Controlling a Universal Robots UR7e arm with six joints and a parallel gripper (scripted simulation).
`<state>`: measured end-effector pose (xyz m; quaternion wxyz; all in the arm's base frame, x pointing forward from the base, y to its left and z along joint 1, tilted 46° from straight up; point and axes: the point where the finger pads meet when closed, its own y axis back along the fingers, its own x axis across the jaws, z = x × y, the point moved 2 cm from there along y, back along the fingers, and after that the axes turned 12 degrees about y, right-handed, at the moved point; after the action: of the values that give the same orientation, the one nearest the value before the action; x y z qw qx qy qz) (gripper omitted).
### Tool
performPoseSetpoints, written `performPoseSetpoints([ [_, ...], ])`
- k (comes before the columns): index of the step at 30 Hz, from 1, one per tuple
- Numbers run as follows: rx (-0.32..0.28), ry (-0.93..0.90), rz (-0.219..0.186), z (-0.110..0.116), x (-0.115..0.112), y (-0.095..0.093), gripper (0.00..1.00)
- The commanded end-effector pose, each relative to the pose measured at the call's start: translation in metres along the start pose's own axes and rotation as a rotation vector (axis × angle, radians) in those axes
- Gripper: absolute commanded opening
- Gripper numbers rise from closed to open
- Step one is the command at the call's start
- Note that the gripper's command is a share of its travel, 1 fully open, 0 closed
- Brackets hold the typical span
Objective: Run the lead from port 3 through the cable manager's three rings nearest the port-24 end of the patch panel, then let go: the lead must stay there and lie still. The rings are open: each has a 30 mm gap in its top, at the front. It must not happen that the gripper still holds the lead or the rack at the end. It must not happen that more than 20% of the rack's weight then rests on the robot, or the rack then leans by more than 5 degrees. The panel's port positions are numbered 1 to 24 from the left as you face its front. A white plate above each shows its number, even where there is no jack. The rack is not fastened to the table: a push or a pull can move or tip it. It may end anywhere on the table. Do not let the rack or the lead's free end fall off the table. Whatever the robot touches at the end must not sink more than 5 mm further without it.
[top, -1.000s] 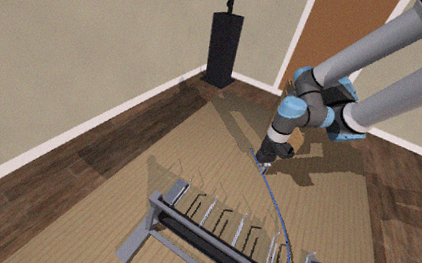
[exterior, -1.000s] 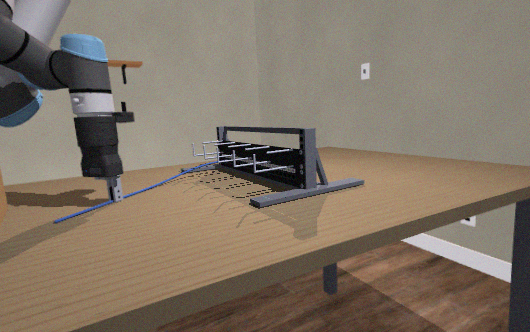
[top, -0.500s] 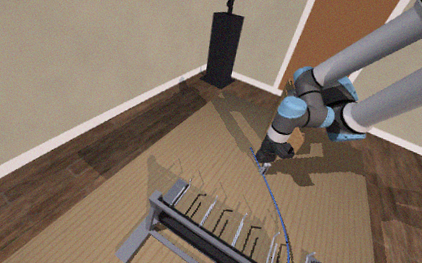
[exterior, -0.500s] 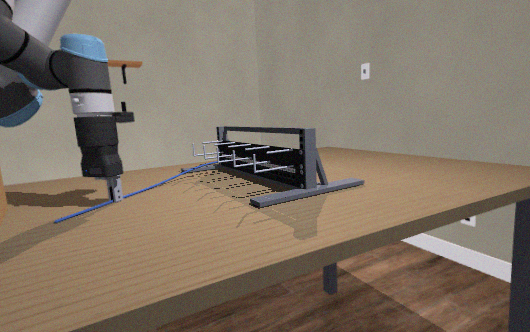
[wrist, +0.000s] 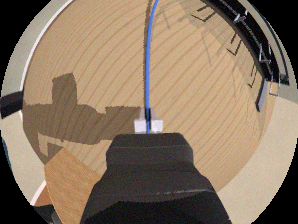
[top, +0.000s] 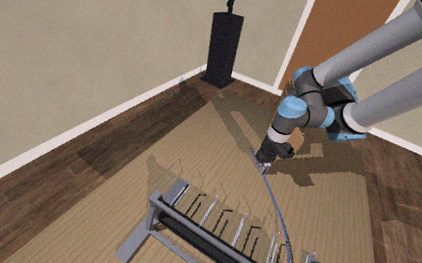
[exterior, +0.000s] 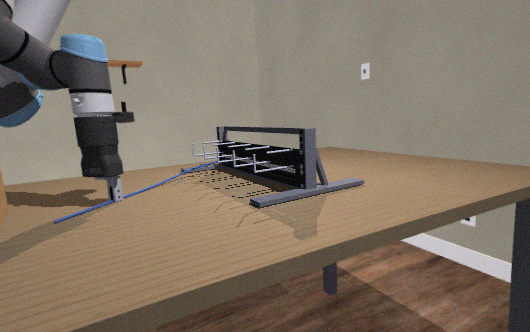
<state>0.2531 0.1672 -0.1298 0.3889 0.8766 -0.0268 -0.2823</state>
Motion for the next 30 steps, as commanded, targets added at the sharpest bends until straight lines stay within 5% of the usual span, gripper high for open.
performPoseSetpoints([
  [1, 0.0, 0.0, 0.001, 0.0, 0.0, 0.0, 0.0],
  [30, 0.0, 0.0, 0.001, 0.0, 0.0, 0.019, 0.0],
])
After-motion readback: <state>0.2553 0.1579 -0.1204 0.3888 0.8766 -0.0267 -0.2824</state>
